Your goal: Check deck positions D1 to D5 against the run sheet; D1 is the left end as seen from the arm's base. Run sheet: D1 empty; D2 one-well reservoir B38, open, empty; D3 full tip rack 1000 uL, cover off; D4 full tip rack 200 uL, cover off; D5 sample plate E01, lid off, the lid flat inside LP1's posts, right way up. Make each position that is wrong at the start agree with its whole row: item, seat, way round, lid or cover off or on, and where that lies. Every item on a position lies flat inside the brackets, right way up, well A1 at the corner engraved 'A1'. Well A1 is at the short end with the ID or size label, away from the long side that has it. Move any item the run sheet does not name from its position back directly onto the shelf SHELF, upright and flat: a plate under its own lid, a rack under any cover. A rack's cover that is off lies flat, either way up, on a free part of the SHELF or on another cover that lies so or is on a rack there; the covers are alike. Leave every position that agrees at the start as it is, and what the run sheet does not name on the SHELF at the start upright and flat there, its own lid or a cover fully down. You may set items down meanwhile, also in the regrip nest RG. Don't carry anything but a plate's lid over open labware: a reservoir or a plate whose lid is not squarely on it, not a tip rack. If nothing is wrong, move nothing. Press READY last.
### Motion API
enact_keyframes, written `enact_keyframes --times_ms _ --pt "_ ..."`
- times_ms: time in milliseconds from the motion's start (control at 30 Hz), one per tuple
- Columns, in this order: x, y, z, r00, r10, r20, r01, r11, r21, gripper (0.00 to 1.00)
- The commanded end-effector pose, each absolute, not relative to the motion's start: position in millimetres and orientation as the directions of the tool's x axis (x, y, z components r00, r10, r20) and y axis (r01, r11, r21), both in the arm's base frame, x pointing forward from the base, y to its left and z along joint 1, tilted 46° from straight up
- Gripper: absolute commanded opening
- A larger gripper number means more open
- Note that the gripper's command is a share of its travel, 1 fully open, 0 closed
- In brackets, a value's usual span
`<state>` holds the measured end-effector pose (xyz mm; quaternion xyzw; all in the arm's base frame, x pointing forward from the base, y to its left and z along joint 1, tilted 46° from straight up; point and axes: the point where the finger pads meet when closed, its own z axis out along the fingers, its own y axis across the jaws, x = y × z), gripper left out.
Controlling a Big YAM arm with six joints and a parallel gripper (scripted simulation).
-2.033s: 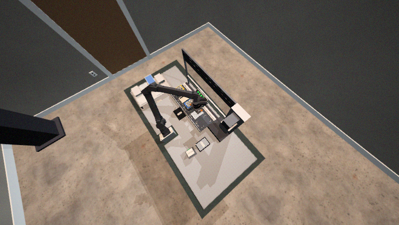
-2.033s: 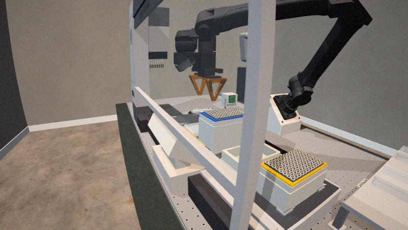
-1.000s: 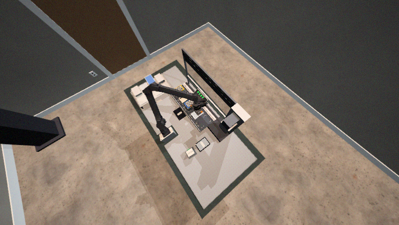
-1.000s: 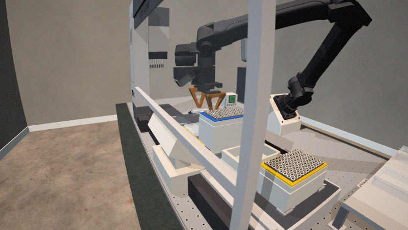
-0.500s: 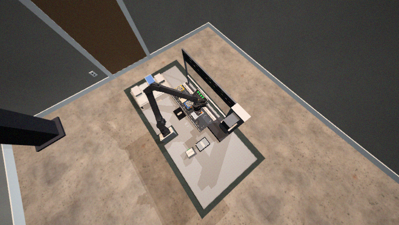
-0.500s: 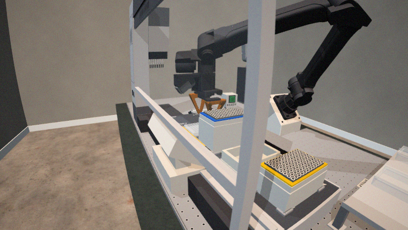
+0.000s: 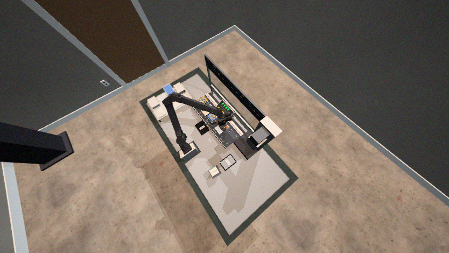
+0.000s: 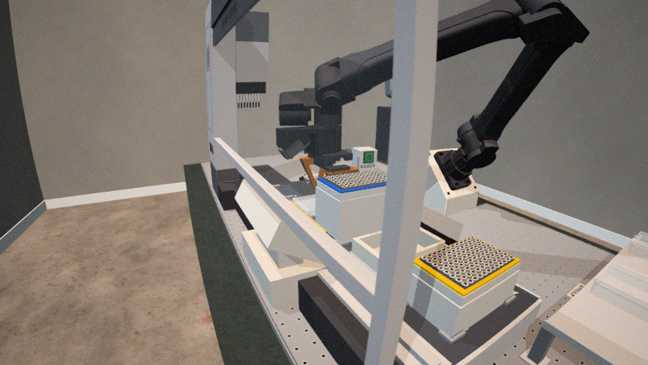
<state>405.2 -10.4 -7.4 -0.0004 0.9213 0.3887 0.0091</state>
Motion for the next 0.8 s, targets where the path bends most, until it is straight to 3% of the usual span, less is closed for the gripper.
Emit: enact_keyframes --times_ms 0,767 --pt "413.8 -7.5 -14.8 -1.0 0.016 -0.024 -0.007 0.7 0.714 1.0" --pt "420.4 -9.5 -24.3 -0.998 0.042 -0.04 0.002 0.704 0.71 1.0"
